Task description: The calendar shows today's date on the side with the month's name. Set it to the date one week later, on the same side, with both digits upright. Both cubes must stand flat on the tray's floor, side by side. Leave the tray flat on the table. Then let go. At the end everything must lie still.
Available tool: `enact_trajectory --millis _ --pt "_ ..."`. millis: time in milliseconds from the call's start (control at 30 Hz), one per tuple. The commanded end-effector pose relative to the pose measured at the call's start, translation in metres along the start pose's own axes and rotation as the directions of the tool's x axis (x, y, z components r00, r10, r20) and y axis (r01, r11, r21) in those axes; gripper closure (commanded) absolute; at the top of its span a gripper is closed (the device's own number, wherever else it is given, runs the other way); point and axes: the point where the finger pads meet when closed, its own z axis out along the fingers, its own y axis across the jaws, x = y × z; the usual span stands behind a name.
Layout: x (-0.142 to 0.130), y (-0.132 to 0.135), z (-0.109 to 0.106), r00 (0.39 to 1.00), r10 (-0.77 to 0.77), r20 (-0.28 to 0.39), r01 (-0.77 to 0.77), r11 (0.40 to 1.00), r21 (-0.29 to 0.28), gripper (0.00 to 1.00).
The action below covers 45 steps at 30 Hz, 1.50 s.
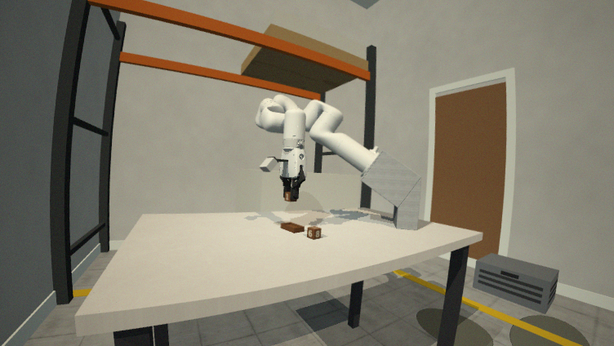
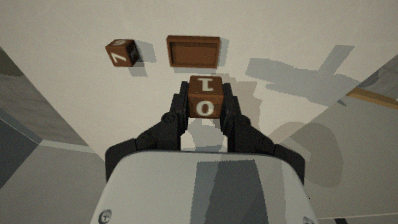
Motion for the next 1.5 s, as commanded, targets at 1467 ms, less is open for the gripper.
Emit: enact_trajectory --millis 1467 --pt "0.002 -0.001 0.051 1.000 0.000 -0.003 0.000 1.000 0.001 0.71"
